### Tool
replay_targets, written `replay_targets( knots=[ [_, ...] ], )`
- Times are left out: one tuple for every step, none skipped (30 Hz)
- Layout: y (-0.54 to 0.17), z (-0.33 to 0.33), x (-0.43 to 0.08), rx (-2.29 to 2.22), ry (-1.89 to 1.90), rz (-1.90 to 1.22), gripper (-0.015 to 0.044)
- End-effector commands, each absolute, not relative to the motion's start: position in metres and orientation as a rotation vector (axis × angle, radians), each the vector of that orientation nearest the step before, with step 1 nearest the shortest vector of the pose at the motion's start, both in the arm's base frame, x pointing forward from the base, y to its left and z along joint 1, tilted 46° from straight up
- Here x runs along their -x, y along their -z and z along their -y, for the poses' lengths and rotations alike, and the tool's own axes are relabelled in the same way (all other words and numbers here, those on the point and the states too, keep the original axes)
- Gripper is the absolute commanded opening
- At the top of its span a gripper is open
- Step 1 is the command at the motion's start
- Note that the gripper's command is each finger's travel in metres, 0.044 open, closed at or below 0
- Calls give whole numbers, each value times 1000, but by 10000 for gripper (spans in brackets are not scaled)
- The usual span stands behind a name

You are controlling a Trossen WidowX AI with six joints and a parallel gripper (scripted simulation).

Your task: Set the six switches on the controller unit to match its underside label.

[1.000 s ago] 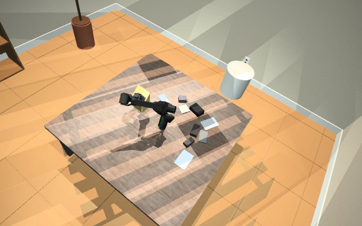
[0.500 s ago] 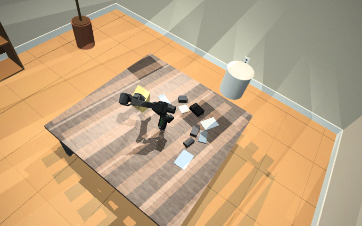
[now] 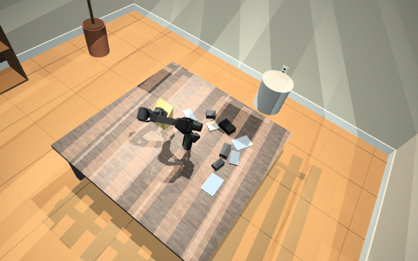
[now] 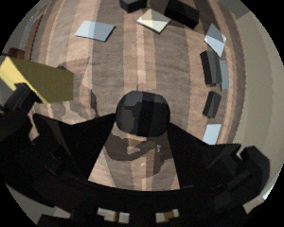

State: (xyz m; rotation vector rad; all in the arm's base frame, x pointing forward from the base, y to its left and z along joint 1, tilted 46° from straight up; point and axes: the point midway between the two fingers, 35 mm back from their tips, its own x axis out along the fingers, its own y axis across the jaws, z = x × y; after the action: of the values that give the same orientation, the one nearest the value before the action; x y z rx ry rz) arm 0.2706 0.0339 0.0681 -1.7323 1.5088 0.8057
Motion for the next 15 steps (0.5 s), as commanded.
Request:
replay_targets(
  knots=[
    [-70,-24,-272,1740,-783,-1541,338],
    [-71,-23,-271,1741,-781,-1542,338],
    [-71,-23,-271,1742,-780,-1543,338],
    [-71,-23,-271,1743,-779,-1543,338],
    [-72,-22,-271,1744,-778,-1544,338],
    [-72,-22,-271,1745,-777,-1546,338],
    [-72,-22,-271,1746,-776,-1546,338],
    [-73,-21,-271,1747,-775,-1548,338],
    [-73,-21,-271,1748,-773,-1549,338],
    [-74,-20,-271,1750,-771,-1550,338],
    [-74,-20,-271,1751,-770,-1552,338],
    [-74,-19,-271,1752,-768,-1553,338],
    [-75,-19,-271,1753,-767,-1554,338],
    [-75,-18,-271,1754,-766,-1555,338],
    [-75,-18,-271,1755,-765,-1556,338]
  ],
)
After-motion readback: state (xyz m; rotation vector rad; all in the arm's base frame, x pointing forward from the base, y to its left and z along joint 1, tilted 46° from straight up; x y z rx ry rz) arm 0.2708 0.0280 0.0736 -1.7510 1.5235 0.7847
